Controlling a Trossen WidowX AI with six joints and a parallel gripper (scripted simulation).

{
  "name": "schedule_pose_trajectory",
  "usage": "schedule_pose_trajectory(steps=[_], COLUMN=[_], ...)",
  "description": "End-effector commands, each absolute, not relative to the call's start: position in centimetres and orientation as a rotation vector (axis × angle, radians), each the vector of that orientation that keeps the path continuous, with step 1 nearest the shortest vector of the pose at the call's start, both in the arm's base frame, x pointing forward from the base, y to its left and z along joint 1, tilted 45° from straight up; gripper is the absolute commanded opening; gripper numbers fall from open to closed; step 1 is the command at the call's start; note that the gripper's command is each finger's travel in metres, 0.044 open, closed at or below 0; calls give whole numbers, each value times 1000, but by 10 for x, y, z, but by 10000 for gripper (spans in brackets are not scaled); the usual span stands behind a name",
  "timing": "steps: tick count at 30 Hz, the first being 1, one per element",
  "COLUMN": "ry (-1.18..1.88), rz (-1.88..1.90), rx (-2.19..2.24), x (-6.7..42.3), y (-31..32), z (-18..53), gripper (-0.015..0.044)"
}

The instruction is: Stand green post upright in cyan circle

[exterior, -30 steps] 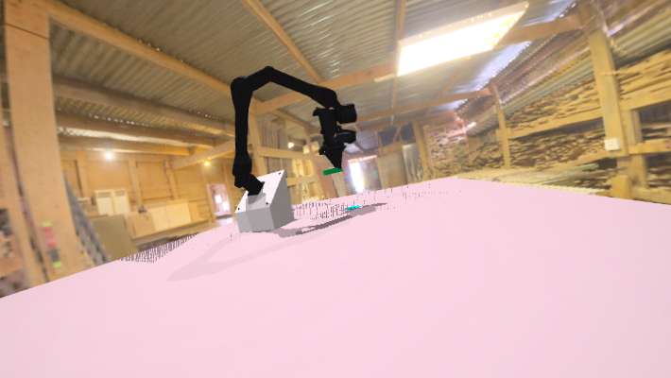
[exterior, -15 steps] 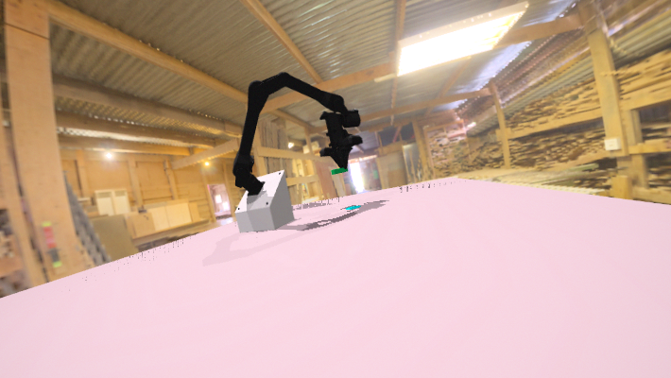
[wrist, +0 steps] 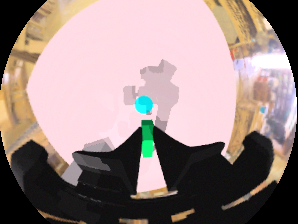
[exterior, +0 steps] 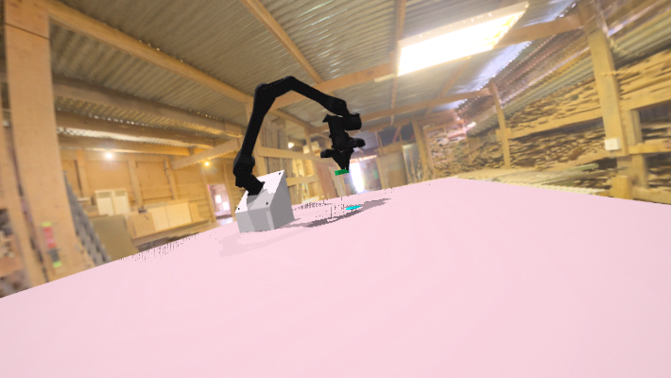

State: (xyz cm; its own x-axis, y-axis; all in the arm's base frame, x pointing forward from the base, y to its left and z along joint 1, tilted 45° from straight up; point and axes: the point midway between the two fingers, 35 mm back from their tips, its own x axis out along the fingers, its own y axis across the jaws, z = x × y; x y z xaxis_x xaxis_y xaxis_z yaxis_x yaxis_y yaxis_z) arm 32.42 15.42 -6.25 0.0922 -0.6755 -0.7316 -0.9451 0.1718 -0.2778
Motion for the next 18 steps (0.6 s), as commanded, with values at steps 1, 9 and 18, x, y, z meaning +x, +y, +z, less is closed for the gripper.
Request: schedule_pose_trajectory(steps=[1,9,18], ry=[1662,1664,1660], rz=[456,503,555], rx=[-1553,-1496,-1433], x=[322,321,320], y=[152,149,145], z=[-68,-74,-81], gripper=[22,22,22])
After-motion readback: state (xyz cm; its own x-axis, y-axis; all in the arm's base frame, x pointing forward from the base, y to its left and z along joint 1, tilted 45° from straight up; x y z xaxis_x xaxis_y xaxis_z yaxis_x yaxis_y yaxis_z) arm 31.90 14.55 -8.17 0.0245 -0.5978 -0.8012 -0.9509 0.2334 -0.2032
